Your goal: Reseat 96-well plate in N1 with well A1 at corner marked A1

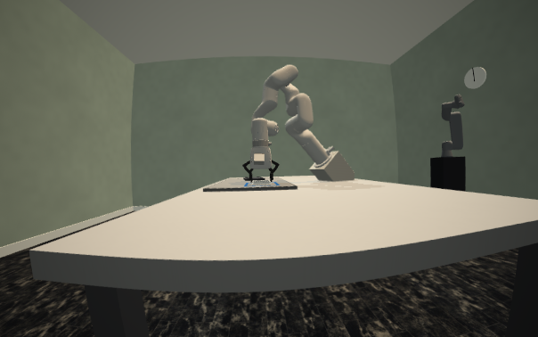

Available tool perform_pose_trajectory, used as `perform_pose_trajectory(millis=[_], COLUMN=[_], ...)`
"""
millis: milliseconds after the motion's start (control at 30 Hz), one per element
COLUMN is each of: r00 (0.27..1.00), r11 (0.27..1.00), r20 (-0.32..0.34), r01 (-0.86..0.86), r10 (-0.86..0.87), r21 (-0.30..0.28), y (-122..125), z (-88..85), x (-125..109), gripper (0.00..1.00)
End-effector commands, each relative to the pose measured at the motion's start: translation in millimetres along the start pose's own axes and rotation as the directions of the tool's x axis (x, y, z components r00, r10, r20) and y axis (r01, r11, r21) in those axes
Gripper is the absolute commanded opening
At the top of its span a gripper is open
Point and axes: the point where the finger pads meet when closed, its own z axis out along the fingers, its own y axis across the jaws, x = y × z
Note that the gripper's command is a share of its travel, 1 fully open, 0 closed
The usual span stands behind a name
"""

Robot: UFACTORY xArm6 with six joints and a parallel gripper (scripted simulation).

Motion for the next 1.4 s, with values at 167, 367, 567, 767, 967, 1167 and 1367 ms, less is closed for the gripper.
perform_pose_trajectory(millis=[167,367,567,767,967,1167,1367], r00=[1.0,1.0,1.0,1.0,1.0,1.0,1.0], r11=[1.0,1.0,1.0,1.0,1.0,1.0,1.0], r20=[-0.001,-0.001,-0.001,-0.001,-0.002,-0.002,-0.002], r01=[0.0,0.0,0.0,0.0,0.0,0.0,0.0], r10=[0.0,0.0,0.0,0.0,0.0,0.0,0.0], r21=[-0.002,-0.002,-0.002,-0.002,-0.002,-0.002,-0.002], y=[1.0,1.0,1.0,1.0,1.0,1.0,1.1], z=[-0.5,-0.5,-0.5,-11.1,-24.5,-37.9,-54.0], x=[0.6,0.6,0.6,0.6,0.6,0.6,0.6], gripper=[1.0,1.0,1.0,1.0,1.0,1.0,1.0])
